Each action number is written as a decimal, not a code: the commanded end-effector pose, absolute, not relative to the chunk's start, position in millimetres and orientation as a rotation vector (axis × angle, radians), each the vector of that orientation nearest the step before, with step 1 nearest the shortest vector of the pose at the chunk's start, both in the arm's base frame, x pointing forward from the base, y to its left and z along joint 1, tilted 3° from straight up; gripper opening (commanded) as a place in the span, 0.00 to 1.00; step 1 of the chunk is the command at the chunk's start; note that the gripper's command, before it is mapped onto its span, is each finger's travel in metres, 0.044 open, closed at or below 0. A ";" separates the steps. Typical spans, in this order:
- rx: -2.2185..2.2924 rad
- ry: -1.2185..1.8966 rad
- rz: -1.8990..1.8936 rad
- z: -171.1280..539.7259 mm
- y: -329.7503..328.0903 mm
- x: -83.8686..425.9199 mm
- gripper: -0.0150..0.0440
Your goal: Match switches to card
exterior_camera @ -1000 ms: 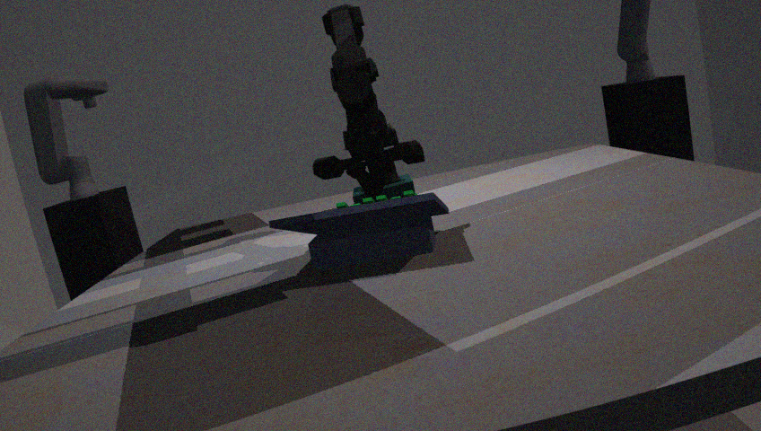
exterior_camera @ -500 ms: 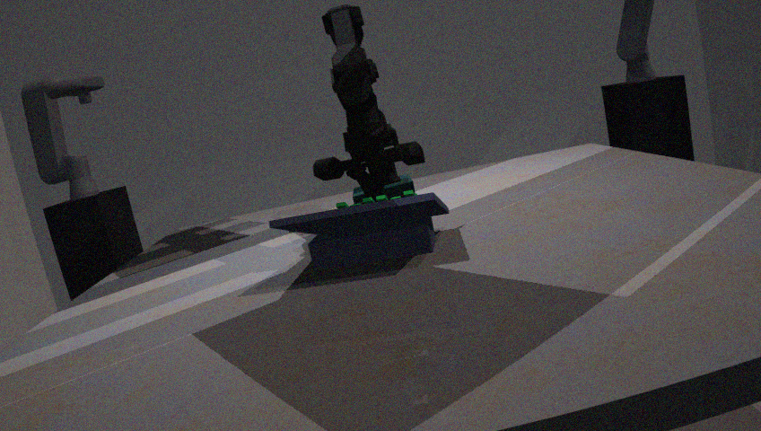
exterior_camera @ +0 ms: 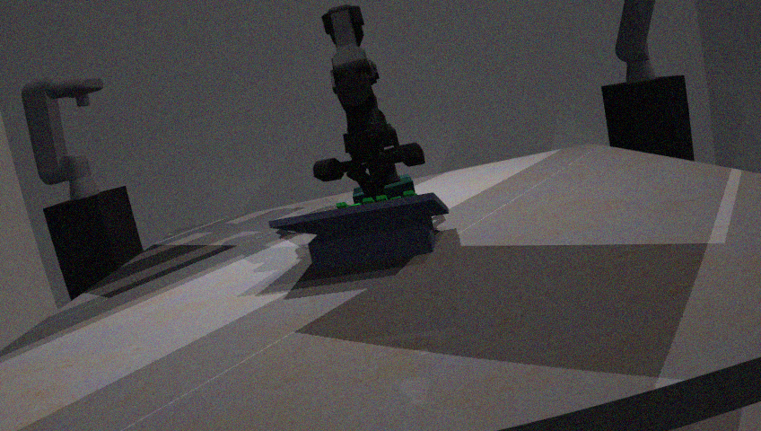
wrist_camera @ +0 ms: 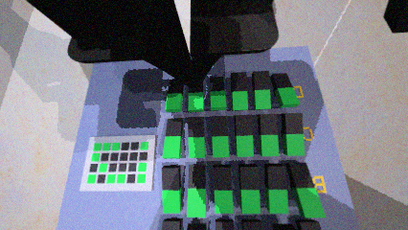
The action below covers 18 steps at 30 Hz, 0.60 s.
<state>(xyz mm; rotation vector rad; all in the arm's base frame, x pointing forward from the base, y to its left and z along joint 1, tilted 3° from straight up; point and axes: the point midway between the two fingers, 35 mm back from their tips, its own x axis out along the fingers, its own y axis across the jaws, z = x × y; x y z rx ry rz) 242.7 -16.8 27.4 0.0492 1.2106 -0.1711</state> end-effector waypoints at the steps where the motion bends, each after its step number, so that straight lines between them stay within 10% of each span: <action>1: 0.048 1.210 -0.166 26.9 -16.4 243.3 0.25; 18: 0.052 1.233 -0.164 111.6 5.2 273.9 0.25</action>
